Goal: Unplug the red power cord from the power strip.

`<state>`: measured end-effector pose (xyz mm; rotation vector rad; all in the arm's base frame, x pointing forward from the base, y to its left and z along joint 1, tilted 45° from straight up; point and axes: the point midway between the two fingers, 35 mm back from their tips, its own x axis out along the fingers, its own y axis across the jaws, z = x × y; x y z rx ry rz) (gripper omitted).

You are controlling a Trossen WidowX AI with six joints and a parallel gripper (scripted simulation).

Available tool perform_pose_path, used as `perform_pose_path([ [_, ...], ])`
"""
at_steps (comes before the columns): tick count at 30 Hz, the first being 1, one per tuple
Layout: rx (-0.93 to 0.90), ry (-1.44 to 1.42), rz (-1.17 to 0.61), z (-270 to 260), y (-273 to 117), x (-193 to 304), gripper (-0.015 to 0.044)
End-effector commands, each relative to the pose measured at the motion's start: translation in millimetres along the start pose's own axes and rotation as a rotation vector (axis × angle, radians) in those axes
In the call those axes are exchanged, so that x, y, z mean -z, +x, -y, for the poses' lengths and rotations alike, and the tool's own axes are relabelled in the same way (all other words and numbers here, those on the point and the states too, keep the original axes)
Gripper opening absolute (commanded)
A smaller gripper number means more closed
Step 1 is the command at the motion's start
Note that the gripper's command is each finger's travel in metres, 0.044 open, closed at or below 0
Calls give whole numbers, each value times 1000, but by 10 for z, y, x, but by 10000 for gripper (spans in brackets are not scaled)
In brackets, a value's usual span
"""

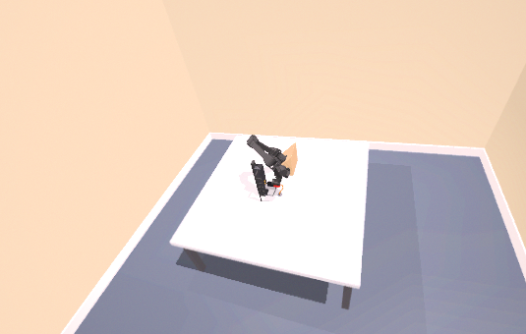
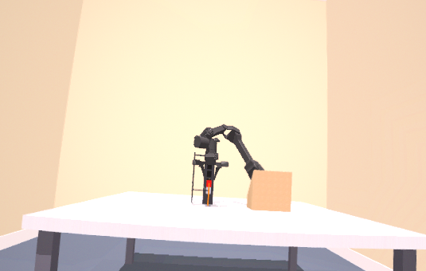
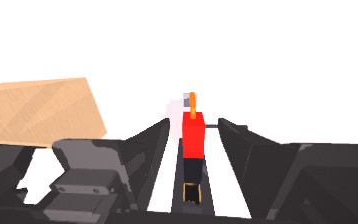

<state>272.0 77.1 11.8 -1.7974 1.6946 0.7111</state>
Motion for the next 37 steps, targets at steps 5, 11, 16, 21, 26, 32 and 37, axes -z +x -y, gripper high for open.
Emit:
perform_pose_path([
  [5,-1,-1,2,12,-50,-192,440],
  [11,-1,0,3,-4,-128,-594,440],
  [16,-1,0,3,-4,-128,-594,440],
  [21,-1,0,3,-4,-128,-594,440],
  [26,-1,0,3,-4,-128,-594,440],
  [32,-1,0,3,-4,-128,-594,440],
  [37,-1,0,3,-4,-128,-594,440],
])
